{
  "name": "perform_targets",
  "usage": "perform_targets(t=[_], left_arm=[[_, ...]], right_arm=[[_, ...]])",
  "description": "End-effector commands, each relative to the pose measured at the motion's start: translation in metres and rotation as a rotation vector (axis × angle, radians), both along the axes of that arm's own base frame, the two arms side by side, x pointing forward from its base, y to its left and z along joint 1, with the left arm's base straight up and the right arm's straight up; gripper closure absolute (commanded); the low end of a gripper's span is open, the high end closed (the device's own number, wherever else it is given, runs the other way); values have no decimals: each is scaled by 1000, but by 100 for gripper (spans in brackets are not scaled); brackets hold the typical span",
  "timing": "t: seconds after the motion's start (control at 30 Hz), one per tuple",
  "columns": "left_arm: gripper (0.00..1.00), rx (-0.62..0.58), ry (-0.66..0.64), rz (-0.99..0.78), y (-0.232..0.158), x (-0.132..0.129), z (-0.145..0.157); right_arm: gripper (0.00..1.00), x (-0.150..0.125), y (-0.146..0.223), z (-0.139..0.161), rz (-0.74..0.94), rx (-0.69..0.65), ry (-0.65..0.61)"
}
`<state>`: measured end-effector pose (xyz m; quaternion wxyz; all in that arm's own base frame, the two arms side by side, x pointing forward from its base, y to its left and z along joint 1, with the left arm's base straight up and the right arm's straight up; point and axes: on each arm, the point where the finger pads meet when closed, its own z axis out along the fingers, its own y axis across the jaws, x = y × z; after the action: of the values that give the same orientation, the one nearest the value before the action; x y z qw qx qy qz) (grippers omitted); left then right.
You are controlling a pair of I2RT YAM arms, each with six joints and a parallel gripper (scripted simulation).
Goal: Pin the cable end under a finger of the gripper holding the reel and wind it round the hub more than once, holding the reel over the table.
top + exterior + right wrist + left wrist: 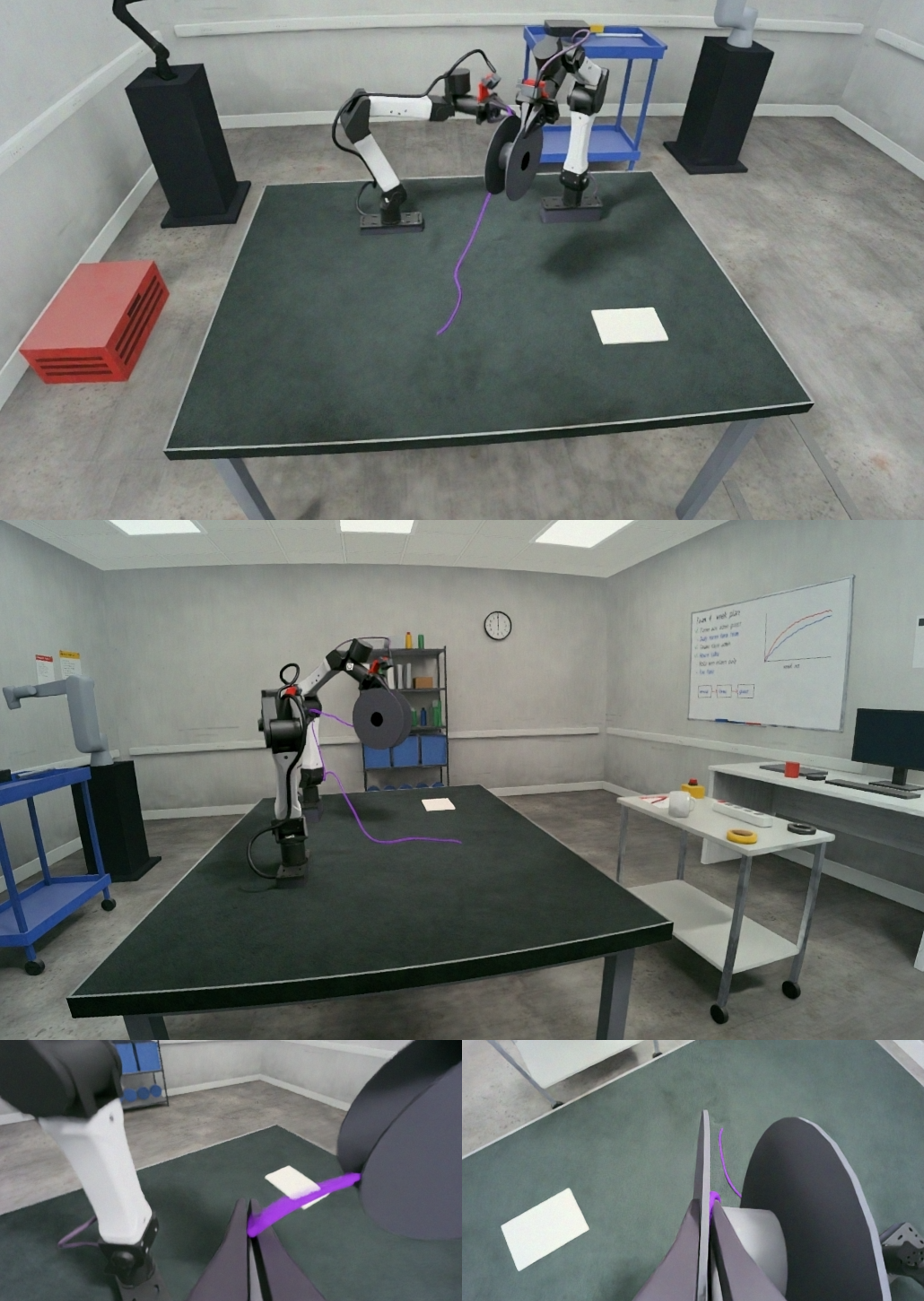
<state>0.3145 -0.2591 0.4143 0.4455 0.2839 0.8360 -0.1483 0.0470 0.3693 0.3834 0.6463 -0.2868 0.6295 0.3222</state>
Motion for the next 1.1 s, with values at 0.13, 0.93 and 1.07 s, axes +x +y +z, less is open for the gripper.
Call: perform_targets(t=[0.13,0.93,1.07], left_arm=[[100,-59,-71,13,-2,8,25],[100,-58,-71,12,-2,8,25],[100,-57,-70,12,-2,9,25]], right_arm=[[100,8,-1,34,20,-57,4],[100,89,-48,141,20,-59,6],[100,107,-60,152,20,-57,7]])
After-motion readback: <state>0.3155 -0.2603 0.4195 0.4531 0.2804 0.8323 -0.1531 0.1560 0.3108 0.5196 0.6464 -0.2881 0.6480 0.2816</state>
